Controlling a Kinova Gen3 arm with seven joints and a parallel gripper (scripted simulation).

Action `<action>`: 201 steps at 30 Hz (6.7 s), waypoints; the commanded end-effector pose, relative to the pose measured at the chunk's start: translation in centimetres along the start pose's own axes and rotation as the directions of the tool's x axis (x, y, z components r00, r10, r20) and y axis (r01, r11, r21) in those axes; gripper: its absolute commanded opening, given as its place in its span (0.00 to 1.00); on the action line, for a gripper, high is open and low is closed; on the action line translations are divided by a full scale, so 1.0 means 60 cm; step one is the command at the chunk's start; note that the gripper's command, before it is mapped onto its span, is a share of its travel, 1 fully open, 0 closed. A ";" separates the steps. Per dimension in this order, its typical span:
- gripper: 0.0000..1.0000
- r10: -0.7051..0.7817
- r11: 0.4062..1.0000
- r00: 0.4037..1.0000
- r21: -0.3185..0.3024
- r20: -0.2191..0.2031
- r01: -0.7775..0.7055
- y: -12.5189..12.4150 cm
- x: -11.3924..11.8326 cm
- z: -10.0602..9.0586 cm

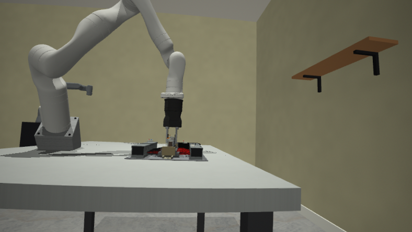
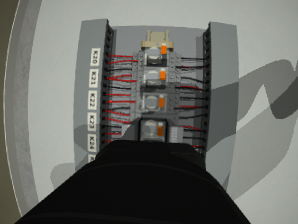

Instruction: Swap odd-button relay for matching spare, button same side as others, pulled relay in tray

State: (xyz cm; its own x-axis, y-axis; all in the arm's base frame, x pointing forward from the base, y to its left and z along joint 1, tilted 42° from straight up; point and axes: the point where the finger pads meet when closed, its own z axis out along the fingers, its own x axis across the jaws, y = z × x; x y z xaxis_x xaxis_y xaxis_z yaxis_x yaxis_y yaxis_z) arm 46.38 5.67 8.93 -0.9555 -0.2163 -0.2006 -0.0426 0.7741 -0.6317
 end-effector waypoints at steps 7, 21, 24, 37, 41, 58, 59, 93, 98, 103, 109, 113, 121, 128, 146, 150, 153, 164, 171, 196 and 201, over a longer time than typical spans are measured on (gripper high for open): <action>0.00 0.000 1.000 1.000 -0.001 0.001 0.000 0.001 -0.001 0.001; 0.00 0.000 1.000 1.000 -0.001 0.001 0.000 0.001 -0.001 0.004; 0.00 0.000 1.000 1.000 -0.001 0.001 0.000 0.001 -0.001 0.005; 0.00 0.000 1.000 1.000 -0.001 0.001 0.000 0.001 -0.001 0.006; 0.00 0.000 1.000 1.000 -0.001 0.001 0.000 0.001 -0.001 0.006; 0.00 0.000 1.000 1.000 -0.001 0.001 0.000 0.001 -0.001 0.007; 0.00 0.000 1.000 1.000 -0.001 0.001 0.000 0.001 -0.001 0.007; 0.00 0.000 1.000 1.000 -0.001 0.001 0.000 0.001 -0.001 0.009; 0.00 0.000 1.000 1.000 -0.001 0.001 0.000 0.001 -0.001 0.009; 0.00 0.000 1.000 1.000 -0.001 0.001 0.000 0.000 -0.001 0.010; 0.00 0.000 1.000 1.000 -0.001 0.001 0.000 0.001 -0.001 0.011; 0.00 0.000 1.000 1.000 -0.001 0.001 0.000 0.001 -0.001 0.014; 0.00 0.000 1.000 1.000 -0.001 0.001 0.000 0.001 -0.001 0.017; 0.00 -0.001 1.000 1.000 -0.003 0.002 0.001 0.001 -0.001 0.020; 1.00 -0.001 1.000 1.000 -0.006 0.004 0.001 0.001 -0.001 0.017; 1.00 -0.001 1.000 1.000 -0.006 0.004 0.001 0.001 -0.001 0.017; 1.00 -0.001 1.000 1.000 -0.006 0.004 0.001 0.001 -0.001 0.017; 1.00 -0.001 1.000 1.000 -0.006 0.004 0.001 0.001 -0.001 0.017; 1.00 -0.001 1.000 1.000 -0.006 0.004 0.001 0.001 -0.001 0.017; 1.00 -0.001 1.000 1.000 -0.004 0.003 0.001 0.001 -0.001 0.013; 1.00 0.000 1.000 1.000 -0.002 0.002 0.000 0.001 -0.001 0.011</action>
State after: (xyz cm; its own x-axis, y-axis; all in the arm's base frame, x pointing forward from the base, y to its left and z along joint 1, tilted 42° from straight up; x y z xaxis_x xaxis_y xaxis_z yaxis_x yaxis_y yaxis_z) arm 46.58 5.17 8.32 -0.9558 -0.2153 -0.2005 -0.0422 0.7747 -0.6309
